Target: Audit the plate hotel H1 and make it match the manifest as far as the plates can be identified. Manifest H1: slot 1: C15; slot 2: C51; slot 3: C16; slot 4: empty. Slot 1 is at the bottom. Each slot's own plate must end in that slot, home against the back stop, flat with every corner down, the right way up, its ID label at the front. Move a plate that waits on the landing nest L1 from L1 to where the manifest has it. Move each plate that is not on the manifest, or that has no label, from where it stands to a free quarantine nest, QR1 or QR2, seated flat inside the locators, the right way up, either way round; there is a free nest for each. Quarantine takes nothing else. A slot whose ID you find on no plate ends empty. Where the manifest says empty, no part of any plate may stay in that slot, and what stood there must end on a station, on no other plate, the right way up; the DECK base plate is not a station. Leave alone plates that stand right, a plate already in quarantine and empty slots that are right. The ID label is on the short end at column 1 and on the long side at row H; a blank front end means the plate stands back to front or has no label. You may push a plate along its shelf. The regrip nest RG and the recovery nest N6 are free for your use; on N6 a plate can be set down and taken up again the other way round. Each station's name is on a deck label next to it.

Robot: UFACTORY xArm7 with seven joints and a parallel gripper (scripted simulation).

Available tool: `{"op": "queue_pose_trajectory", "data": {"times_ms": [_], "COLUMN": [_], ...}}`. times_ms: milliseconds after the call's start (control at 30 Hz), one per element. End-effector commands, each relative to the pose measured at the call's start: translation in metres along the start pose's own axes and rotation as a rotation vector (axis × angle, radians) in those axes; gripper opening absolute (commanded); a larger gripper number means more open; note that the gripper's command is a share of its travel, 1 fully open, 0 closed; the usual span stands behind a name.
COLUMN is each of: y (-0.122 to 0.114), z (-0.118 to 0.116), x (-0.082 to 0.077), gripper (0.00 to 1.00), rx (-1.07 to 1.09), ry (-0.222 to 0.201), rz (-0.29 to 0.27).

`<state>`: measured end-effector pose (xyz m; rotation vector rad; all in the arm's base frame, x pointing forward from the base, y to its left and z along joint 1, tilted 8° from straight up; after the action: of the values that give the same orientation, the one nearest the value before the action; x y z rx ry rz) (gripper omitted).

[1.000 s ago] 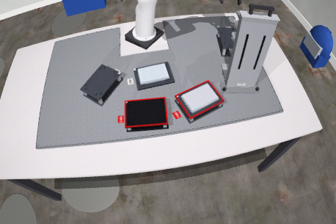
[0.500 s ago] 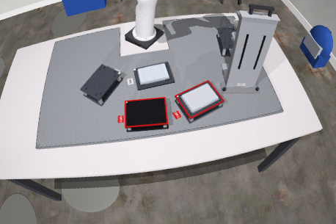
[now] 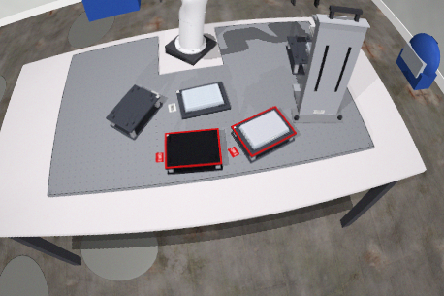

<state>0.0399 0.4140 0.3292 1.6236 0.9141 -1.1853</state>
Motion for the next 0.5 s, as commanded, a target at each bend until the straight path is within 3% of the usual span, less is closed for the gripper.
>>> {"op": "queue_pose_trajectory", "data": {"times_ms": [0, 233, 467], "y": [0.0065, 0.0140, 0.0143], "z": [-0.0010, -0.0014, -0.0014], "x": [-0.0010, -0.0001, 0.0000], "gripper": [1.00, 1.00, 1.00], "rx": [-0.002, -0.002, -0.002], "ry": [-0.003, -0.007, -0.007], "rz": [-0.076, -0.159, -0.163]}}
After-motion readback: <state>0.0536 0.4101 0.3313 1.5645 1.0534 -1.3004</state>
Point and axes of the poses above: the point where the finger pads meet when closed, its own x axis out along the fingers, its own z axis across the jaws, y = z × x, the point moved 9 cm from there along -x, back along the fingers, and after that the axes turned 3 degrees about x, right-handed, at the moved point
